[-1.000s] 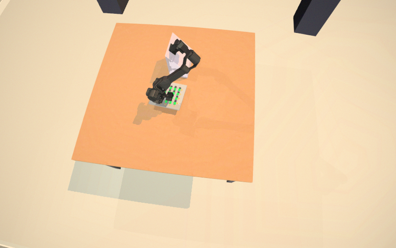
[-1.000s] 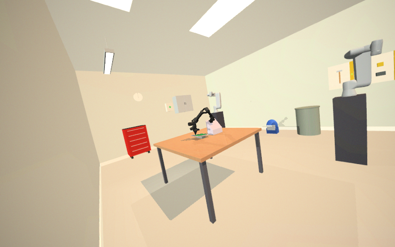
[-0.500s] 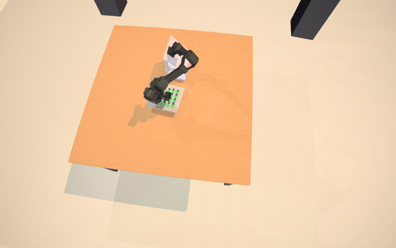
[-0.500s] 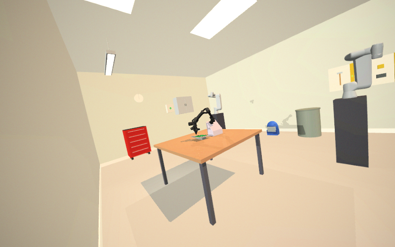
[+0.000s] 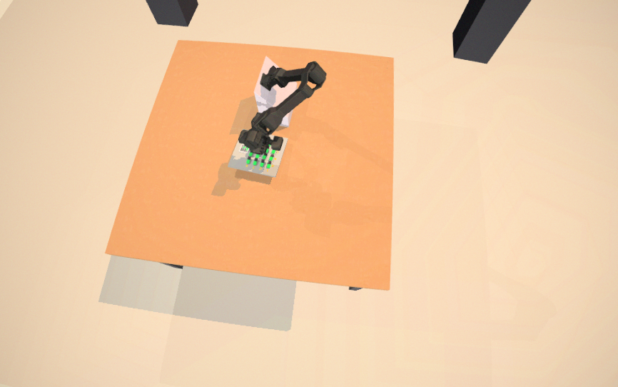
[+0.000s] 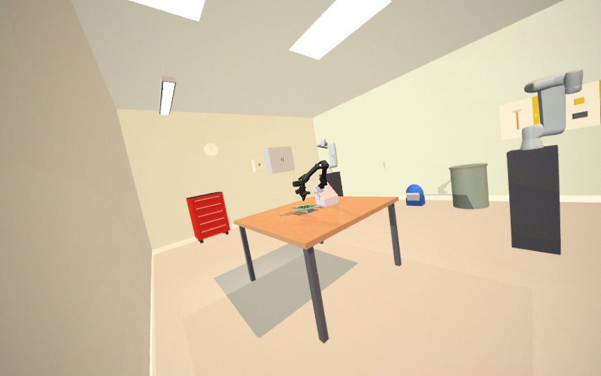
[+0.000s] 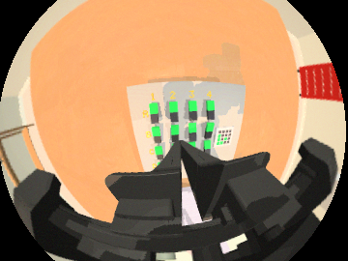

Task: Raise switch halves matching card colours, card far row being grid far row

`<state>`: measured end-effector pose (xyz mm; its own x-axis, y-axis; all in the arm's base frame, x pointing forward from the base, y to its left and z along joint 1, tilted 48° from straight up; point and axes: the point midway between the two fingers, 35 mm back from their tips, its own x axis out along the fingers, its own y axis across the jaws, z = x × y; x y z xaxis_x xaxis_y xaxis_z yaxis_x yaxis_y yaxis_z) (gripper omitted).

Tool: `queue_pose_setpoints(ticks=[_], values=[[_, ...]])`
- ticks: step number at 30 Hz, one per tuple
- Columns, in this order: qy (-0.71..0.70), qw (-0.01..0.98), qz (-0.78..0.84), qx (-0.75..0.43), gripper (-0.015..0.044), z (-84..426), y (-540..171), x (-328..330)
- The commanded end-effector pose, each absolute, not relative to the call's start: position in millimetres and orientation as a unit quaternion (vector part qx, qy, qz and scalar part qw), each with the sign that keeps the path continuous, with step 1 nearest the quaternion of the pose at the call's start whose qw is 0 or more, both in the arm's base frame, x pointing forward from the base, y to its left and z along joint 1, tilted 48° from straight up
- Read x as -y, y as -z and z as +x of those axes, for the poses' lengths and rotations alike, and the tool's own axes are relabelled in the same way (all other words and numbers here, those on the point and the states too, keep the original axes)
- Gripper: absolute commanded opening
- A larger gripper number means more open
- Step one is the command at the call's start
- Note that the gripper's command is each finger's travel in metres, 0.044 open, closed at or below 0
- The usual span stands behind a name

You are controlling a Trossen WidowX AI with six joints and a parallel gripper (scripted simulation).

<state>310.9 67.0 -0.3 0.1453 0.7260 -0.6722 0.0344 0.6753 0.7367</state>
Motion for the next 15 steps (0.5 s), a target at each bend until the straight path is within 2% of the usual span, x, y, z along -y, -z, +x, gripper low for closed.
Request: queue_pose_setpoints(ticks=[1,15], values=[[-0.25,0.679,0.319,-0.612,0.0,310,15,-84],[-0.252,0.676,0.319,-0.615,0.0,314,32,-102]])
